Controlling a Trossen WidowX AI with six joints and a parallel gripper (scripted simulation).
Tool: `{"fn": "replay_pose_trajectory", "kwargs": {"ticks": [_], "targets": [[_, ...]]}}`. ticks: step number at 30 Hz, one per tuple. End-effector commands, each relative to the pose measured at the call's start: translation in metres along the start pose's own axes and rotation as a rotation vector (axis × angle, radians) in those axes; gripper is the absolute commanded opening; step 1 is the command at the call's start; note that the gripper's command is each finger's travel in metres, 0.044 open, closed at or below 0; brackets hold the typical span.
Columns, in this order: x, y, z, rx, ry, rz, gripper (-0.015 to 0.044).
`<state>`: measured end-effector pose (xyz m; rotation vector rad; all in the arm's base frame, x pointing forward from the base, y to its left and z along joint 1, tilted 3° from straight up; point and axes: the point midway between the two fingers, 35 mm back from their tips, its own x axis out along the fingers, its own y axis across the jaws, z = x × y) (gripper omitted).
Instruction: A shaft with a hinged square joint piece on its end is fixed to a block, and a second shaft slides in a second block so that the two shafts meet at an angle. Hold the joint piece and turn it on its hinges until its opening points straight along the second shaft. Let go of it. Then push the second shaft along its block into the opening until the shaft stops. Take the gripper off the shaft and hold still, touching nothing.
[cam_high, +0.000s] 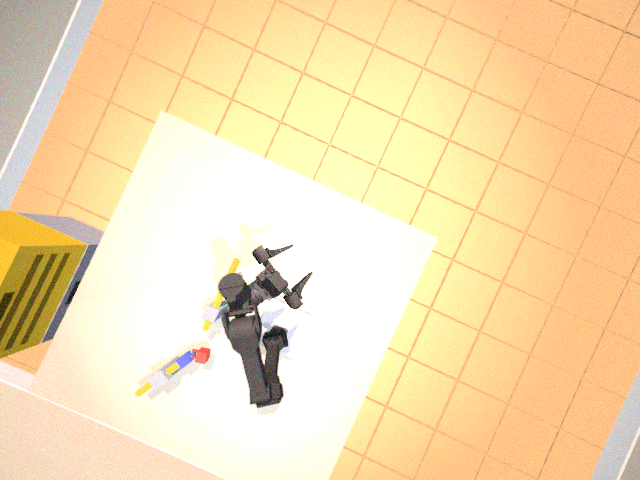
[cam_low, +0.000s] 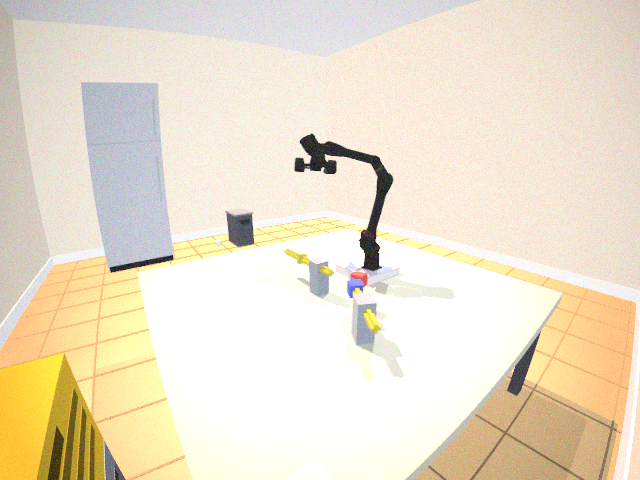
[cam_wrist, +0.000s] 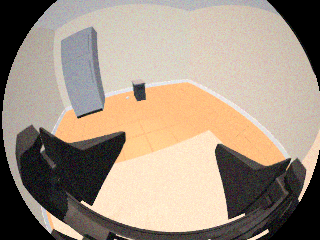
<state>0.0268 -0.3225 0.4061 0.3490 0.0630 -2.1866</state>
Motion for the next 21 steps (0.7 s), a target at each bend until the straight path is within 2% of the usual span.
{"fn": "replay_pose_trajectory", "kwargs": {"ticks": [1,11,21], "targets": [[-0.017,0.026,-0.023,-0.062,0.063,0.116,0.044],[-0.073,0.074,-0.08,-0.23,0.208,0.381,0.044],[-0.142,0.096,-0.14,-0.422,0.352,0.627,0.044]]}}
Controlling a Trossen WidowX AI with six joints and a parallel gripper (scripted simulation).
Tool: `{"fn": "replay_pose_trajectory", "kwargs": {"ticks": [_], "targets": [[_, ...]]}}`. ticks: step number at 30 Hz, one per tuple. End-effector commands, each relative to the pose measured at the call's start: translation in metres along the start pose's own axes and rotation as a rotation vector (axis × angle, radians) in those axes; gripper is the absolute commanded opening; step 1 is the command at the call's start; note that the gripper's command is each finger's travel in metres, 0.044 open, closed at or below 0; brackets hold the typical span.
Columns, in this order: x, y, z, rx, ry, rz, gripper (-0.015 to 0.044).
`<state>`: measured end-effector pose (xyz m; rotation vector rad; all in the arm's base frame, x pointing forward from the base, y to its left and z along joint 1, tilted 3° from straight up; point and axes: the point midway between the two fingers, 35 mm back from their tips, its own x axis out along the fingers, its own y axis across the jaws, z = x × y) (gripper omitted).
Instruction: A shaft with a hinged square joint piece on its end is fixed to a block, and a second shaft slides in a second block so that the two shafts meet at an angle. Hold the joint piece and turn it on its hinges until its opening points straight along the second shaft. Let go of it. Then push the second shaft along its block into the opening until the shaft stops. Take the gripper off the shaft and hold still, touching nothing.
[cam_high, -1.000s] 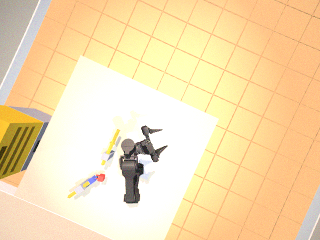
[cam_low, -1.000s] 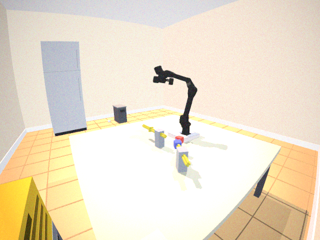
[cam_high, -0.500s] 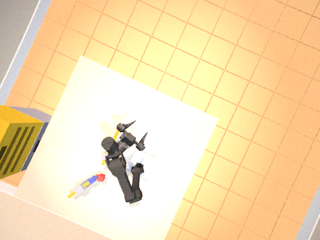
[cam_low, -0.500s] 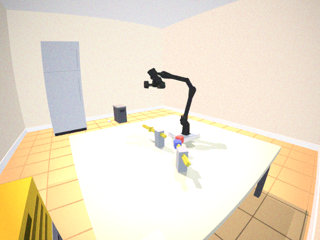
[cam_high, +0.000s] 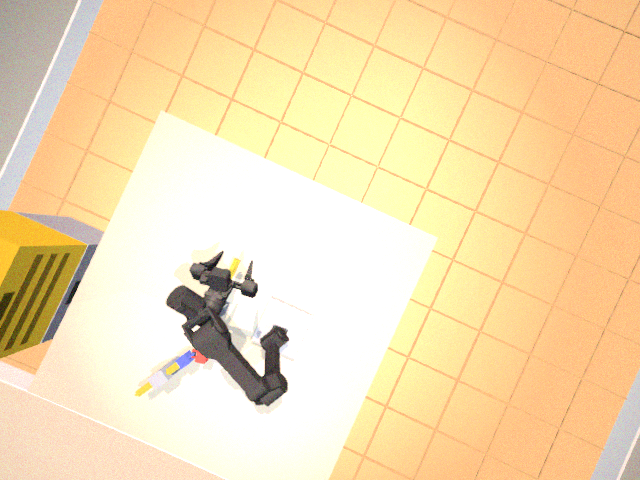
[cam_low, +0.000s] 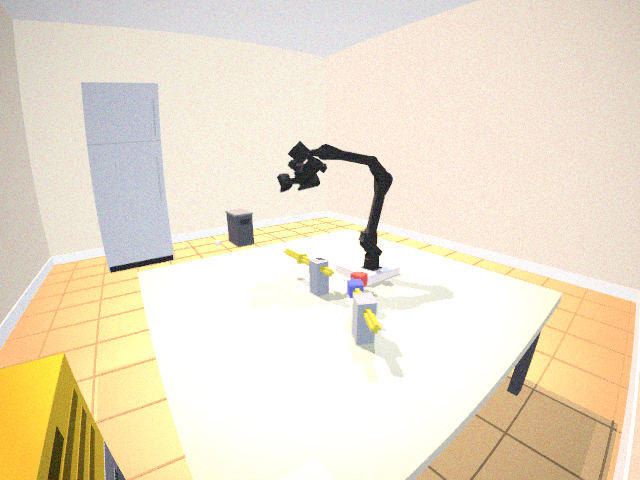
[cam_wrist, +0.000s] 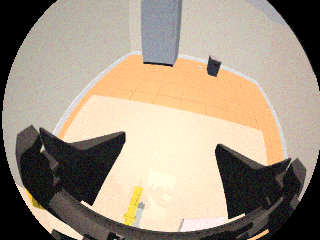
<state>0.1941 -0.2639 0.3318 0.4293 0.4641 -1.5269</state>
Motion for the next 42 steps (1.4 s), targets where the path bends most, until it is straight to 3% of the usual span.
{"fn": "replay_pose_trajectory", "kwargs": {"ticks": [1,22,33,42], "targets": [[-0.013,0.027,-0.027,-0.08,0.069,0.097,0.044],[-0.118,0.096,-0.176,-0.56,0.402,0.508,0.044],[-0.18,0.08,-0.252,-0.856,0.568,0.652,0.044],[-0.228,0.037,-0.308,-1.115,0.71,0.706,0.044]]}}
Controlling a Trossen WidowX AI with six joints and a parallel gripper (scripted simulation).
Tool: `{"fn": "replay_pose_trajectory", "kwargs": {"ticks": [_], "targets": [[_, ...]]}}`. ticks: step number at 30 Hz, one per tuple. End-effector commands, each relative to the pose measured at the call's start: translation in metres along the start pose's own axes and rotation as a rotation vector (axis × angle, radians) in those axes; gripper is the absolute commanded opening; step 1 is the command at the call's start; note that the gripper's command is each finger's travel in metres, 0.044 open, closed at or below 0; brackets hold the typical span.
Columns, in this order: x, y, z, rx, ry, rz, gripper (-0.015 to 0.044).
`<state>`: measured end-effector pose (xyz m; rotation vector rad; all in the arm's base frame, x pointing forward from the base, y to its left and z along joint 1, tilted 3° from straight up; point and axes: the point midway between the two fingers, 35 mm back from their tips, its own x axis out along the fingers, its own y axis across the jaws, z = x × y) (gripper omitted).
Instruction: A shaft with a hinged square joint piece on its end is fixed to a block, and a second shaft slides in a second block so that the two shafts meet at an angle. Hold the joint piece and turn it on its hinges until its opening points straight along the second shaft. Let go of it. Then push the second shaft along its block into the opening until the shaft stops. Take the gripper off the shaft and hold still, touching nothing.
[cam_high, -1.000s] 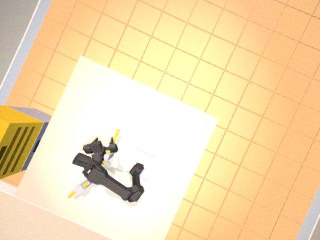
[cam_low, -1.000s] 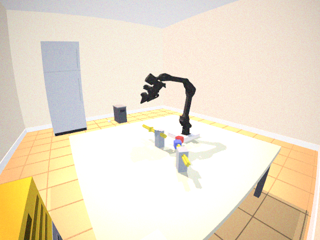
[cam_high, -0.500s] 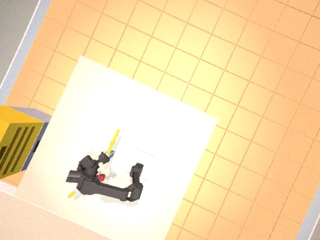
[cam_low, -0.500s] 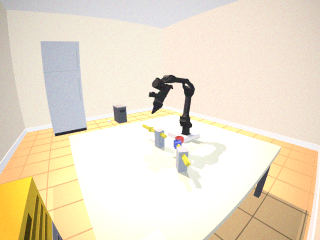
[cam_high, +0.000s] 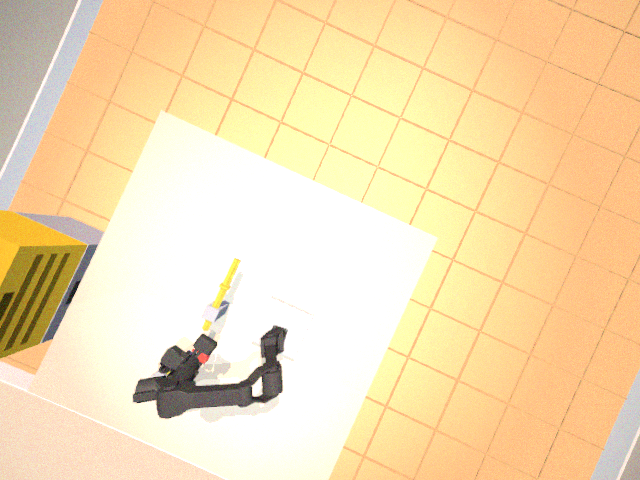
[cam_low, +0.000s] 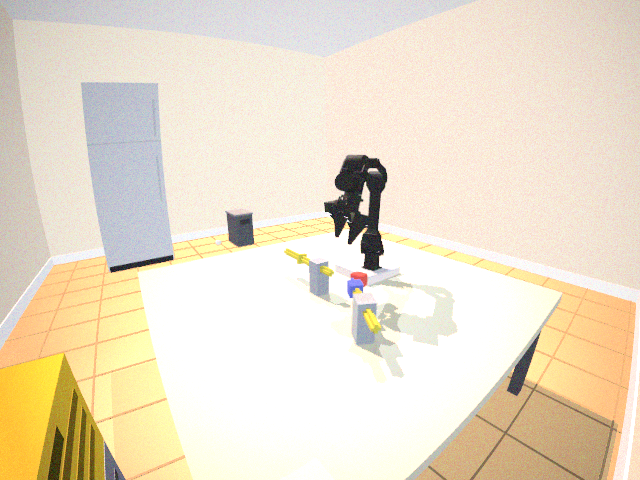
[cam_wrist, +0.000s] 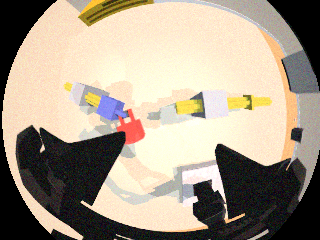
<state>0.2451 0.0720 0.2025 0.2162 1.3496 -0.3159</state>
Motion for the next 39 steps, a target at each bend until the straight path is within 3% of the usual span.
{"fn": "replay_pose_trajectory", "kwargs": {"ticks": [1,8,29,39], "targets": [[0.002,0.02,-0.034,-0.095,0.097,0.019,0.044],[0.0,0.039,-0.087,-0.239,0.234,0.029,0.044],[0.02,0.04,-0.094,-0.464,0.21,0.062,0.044],[0.055,0.043,-0.101,-0.464,0.21,0.062,0.044]]}}
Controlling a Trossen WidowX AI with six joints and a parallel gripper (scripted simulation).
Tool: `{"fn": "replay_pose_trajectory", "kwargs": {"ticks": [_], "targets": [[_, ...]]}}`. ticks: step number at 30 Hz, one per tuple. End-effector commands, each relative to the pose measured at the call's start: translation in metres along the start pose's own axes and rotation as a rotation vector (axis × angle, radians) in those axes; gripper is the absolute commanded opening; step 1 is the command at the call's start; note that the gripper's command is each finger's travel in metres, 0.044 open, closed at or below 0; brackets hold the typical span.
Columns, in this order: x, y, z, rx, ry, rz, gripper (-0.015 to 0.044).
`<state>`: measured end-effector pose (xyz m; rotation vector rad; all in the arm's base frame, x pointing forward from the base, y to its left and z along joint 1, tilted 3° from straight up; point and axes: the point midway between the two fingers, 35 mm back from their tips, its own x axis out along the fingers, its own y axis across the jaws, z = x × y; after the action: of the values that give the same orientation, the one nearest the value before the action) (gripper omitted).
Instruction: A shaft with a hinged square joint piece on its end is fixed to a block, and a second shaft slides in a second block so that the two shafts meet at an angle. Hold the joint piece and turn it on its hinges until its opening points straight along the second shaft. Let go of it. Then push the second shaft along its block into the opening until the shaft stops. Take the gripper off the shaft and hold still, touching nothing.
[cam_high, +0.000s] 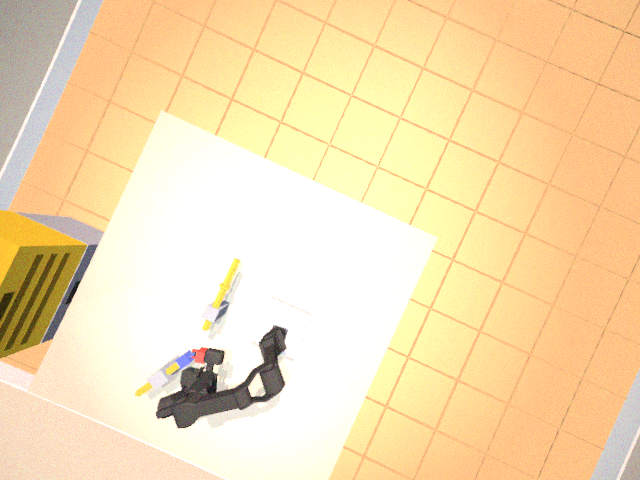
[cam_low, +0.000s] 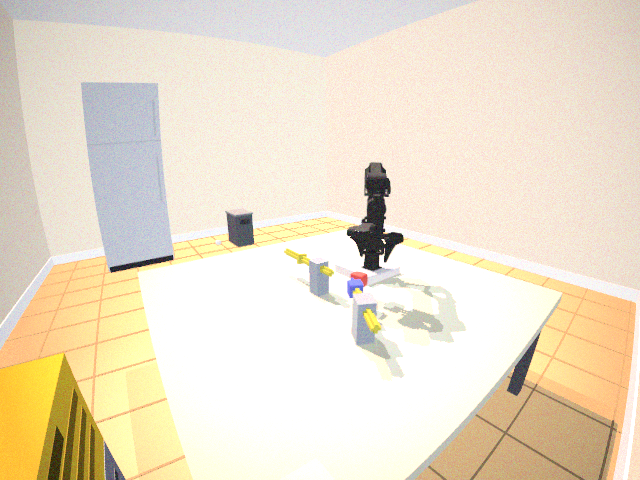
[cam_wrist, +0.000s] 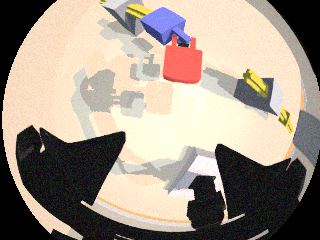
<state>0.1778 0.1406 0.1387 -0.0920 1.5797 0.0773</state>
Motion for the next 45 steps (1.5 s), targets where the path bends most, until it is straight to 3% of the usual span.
{"fn": "replay_pose_trajectory", "kwargs": {"ticks": [1,12,32,45], "targets": [[0.016,0.0,0.0,-0.007,0.001,-0.004,0.044],[0.055,-0.002,-0.004,-0.007,0.002,-0.004,0.044],[0.058,-0.002,0.063,-0.007,-0.003,-0.004,0.044],[0.072,-0.002,0.066,-0.007,-0.003,-0.005,0.044]]}}
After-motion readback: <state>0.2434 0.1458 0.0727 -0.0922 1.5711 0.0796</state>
